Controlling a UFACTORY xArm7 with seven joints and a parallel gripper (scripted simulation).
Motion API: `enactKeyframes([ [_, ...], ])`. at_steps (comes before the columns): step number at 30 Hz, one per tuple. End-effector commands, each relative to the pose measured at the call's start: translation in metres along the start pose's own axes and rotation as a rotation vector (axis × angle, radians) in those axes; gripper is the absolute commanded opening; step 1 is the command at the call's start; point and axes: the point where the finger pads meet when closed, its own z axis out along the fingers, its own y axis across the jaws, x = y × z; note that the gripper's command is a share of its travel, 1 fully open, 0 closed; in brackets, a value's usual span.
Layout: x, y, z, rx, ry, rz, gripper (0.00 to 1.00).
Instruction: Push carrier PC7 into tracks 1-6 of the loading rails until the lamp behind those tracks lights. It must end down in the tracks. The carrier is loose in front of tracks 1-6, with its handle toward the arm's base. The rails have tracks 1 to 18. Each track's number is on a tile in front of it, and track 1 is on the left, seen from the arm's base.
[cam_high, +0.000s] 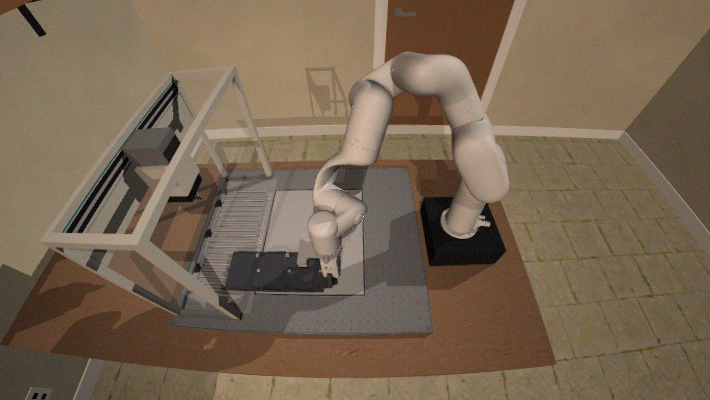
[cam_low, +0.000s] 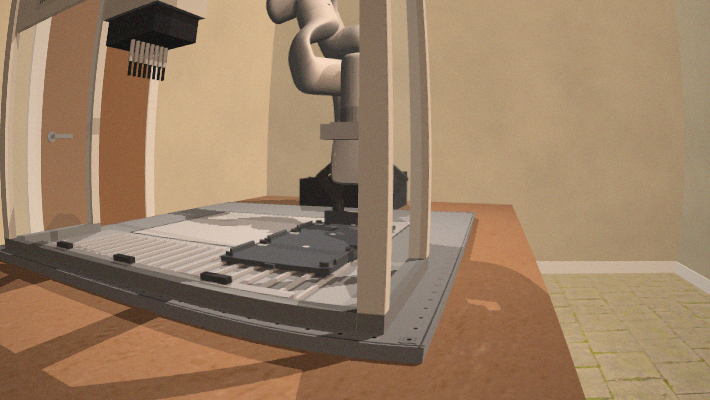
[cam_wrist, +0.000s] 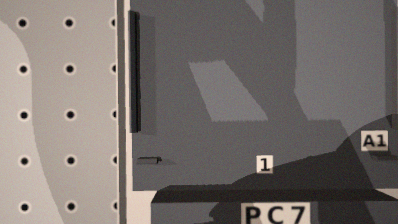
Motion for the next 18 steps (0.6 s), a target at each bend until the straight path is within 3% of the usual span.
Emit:
enactKeyframes([
  [1, 0.007, -0.001, -0.001, 0.001, 0.004, 0.0, 0.82],
  [18, 0.022, -0.001, -0.001, 0.001, 0.004, 0.0, 0.82],
])
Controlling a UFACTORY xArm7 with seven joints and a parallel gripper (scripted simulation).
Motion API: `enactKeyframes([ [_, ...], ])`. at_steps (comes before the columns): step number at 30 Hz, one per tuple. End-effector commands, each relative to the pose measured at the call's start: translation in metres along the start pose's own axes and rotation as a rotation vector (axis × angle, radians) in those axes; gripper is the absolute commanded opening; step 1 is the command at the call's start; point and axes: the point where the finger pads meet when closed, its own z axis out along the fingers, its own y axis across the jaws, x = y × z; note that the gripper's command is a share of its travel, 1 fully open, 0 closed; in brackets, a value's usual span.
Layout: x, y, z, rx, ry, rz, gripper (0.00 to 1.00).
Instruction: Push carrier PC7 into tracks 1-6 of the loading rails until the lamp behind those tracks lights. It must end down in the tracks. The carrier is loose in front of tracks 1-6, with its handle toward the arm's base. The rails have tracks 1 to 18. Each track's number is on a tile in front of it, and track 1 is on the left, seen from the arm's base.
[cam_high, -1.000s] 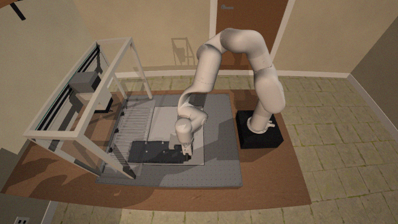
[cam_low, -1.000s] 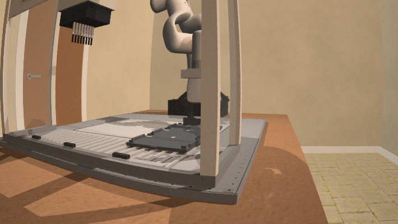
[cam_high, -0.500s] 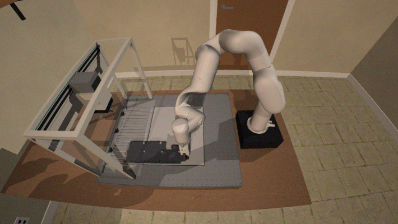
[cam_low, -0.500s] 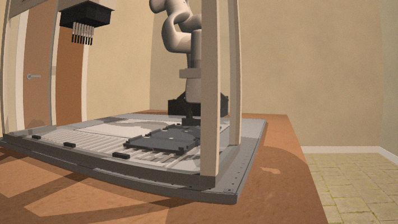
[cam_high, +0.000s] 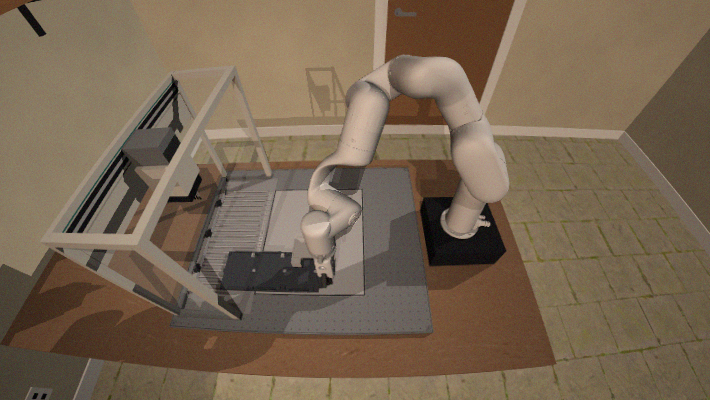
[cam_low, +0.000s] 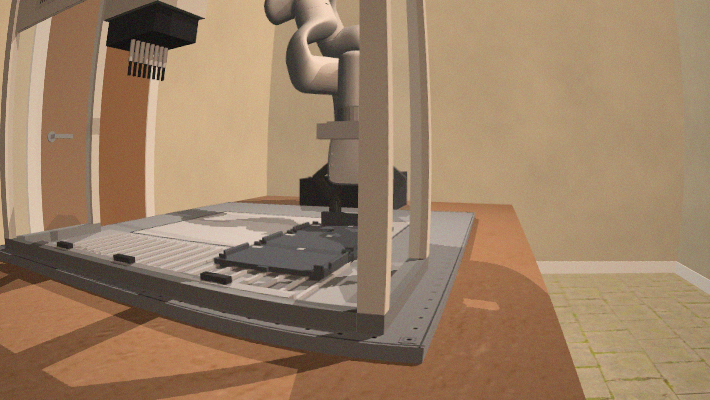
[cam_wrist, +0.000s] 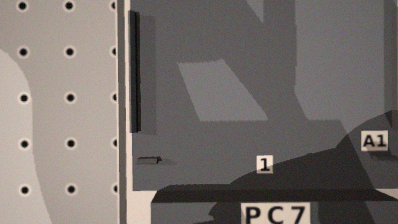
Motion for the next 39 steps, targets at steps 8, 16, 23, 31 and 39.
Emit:
enactKeyframes([
  [8, 0.014, -0.001, -0.002, 0.001, 0.004, 0.0, 0.82],
  [16, 0.02, -0.001, -0.002, 0.001, 0.005, 0.0, 0.82],
  [23, 0.027, -0.001, -0.002, 0.001, 0.005, 0.0, 0.82],
  [31, 0.033, -0.001, -0.002, 0.001, 0.005, 0.0, 0.82],
  [39, 0.041, -0.001, -0.002, 0.001, 0.005, 0.0, 0.82],
])
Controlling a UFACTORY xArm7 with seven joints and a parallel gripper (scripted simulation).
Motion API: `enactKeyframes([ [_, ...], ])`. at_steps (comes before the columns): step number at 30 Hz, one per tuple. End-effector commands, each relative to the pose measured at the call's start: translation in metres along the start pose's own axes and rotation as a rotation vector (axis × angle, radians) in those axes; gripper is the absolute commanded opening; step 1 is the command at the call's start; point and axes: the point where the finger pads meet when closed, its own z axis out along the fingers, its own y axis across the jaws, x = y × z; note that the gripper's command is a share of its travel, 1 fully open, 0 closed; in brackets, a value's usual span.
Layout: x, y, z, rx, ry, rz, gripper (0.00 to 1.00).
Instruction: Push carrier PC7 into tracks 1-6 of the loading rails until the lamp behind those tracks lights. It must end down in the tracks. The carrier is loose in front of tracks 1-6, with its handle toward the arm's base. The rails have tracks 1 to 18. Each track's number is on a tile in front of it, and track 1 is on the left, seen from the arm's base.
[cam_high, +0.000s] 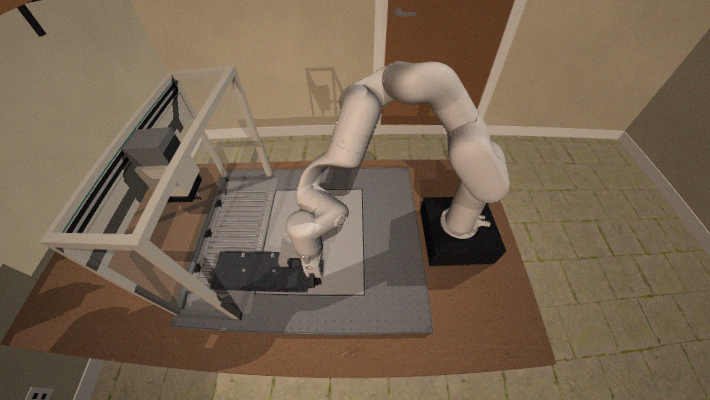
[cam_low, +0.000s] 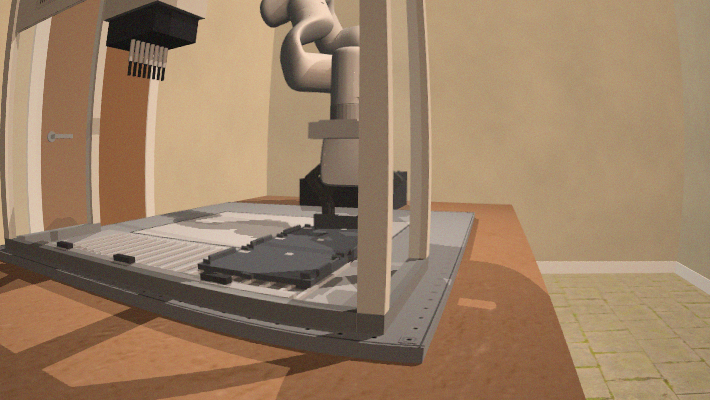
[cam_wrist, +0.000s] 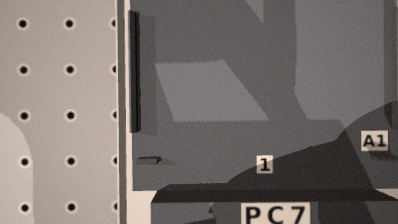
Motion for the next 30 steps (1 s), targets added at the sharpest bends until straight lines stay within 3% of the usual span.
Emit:
enactKeyframes([
  [1, 0.008, -0.001, -0.002, 0.001, 0.005, 0.0, 0.82],
  [30, 0.033, -0.001, -0.002, 0.001, 0.005, 0.0, 0.82],
])
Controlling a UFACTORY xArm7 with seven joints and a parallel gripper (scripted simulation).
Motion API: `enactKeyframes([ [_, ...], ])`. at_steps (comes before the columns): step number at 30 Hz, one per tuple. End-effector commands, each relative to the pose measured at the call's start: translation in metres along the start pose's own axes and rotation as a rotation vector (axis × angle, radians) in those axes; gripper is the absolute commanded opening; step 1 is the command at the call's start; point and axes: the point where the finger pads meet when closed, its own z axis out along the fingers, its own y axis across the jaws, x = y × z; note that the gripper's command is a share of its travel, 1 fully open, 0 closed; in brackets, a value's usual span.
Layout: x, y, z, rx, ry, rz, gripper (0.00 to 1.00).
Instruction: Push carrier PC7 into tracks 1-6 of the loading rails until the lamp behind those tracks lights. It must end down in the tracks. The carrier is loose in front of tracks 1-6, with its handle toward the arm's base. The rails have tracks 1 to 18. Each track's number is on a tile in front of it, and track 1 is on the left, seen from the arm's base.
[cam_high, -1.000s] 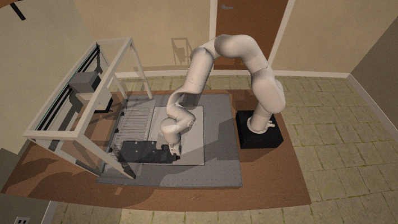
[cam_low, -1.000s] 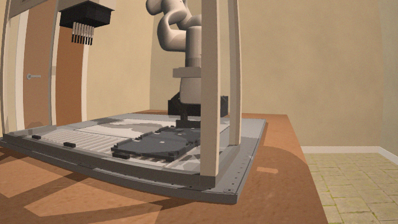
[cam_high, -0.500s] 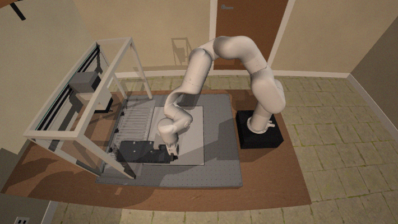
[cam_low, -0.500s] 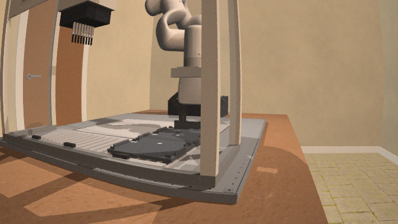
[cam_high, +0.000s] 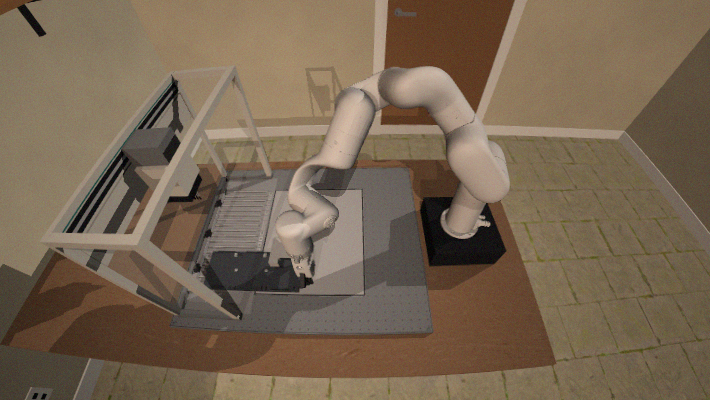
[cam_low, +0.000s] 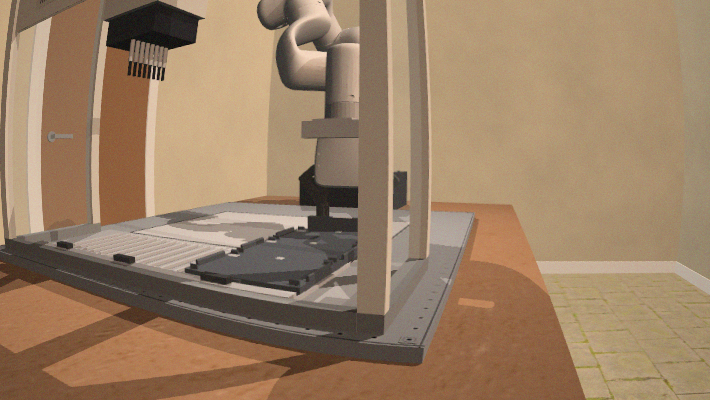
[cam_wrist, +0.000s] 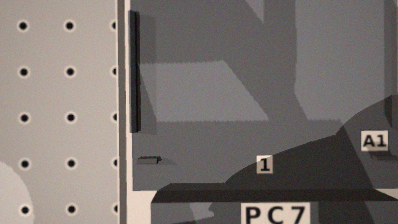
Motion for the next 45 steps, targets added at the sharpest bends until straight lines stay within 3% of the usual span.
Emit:
enactKeyframes([
  [1, 0.007, 0.0, -0.002, 0.001, 0.005, 0.0, 0.82],
  [45, 0.026, 0.0, -0.002, 0.001, 0.005, 0.0, 0.82],
])
